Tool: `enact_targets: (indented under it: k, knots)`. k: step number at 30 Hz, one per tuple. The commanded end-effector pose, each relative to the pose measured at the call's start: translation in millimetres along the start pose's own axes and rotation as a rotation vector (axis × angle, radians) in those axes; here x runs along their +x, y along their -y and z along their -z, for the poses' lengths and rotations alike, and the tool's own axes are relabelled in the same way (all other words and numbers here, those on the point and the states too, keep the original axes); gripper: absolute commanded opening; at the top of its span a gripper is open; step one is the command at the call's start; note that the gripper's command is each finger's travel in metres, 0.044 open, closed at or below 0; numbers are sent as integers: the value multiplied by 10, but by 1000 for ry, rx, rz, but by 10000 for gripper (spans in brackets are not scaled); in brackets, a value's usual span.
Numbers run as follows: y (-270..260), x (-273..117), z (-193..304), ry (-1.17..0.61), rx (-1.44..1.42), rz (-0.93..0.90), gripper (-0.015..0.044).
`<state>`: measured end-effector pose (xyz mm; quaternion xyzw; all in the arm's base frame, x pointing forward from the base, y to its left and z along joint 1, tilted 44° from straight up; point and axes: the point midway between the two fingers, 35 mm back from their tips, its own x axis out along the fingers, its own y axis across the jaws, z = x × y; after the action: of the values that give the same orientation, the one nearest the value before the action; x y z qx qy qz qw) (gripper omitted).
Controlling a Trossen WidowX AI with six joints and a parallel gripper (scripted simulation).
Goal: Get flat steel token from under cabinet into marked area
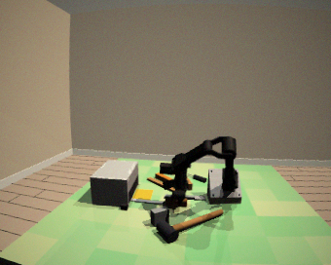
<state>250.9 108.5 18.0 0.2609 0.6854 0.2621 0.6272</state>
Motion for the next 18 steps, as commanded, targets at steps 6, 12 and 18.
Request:
enact_targets:
  k: [6, 12, 18]
  knots:
    - [0, 7, 125, -3, 8, 0, 0]
    - [-5, 7, 198, -3, 8, 0, 0]
    - [-9, 7, 274, -3, 8, 0, 0]
